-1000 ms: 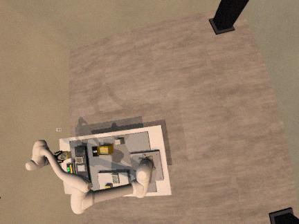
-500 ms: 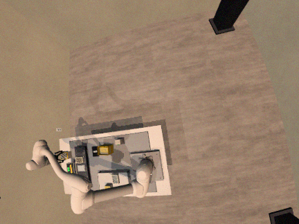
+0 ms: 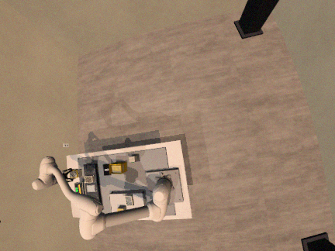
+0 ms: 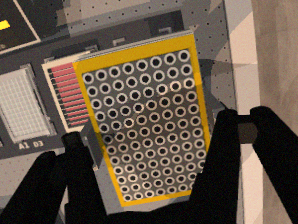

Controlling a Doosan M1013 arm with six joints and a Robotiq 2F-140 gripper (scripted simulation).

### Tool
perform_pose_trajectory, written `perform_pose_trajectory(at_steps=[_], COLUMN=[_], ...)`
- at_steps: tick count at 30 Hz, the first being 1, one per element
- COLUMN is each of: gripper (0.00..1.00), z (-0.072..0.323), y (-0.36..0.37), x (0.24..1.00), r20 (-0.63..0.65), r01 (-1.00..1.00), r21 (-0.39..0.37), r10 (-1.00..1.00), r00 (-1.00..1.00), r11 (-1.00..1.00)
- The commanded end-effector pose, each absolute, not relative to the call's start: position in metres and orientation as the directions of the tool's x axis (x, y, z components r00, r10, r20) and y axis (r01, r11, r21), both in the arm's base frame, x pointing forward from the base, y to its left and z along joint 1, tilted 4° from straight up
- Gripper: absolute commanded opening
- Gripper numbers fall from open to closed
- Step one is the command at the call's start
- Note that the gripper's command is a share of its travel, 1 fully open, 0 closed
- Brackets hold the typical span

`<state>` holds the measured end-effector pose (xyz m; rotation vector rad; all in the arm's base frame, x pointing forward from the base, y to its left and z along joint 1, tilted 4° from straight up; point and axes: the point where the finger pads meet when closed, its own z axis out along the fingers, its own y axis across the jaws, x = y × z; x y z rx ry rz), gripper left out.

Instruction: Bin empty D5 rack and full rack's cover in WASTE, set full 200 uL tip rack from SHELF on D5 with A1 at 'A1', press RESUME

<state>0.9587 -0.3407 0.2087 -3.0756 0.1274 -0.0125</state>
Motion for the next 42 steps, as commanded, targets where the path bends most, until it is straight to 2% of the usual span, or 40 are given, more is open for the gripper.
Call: perform_pose_trajectory(at_steps=[1,42], gripper=[0.00,0.00], z=[0.204,0.146], y=[-0.340,-0.337], x=[0.959,0.959], r20=[0.006,0.006], r01=[-0.082,-0.082], r21=[-0.064,-0.064], r10=[-0.083,-0.083], r00=[0.997,0.997], r11=[-0.995,-0.995])
